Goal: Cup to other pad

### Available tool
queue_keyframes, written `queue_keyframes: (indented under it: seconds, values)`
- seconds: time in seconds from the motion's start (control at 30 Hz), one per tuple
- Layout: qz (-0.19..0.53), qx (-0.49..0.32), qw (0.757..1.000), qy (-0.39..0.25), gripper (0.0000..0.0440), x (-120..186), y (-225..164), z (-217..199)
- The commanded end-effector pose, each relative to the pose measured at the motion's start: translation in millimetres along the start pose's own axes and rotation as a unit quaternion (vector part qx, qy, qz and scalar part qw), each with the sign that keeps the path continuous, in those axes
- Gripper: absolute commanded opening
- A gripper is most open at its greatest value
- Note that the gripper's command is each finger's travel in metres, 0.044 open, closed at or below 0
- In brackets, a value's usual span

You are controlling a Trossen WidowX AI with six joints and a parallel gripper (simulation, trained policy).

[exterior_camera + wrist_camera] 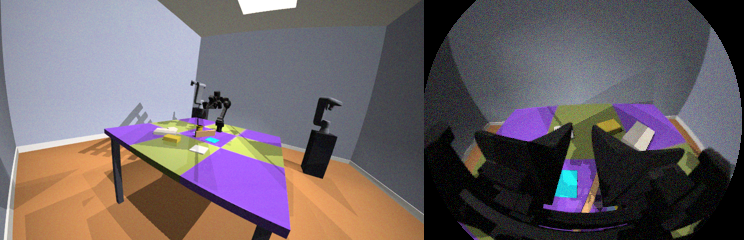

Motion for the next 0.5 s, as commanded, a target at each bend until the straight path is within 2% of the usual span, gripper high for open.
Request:
queue_keyframes:
  seconds: [0.0, 0.47]
  values:
    - [0.031, -0.016, 0.999, 0.002, 0.012, -0.9, 0.1, 3.7]
    - [0.145, -0.049, 0.988, -0.001, 0.0095, -1.5, -8.4, 11.3]
Point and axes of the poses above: the point midway between the two fingers, 35 mm back from their tips, its own x axis back along the fingers, its own z axis across the jaws, y = z × x, the point moved 5 cm from there along x, back along the fingers, and after that the axes turned 6 degrees about x, right-handed, at the moved point
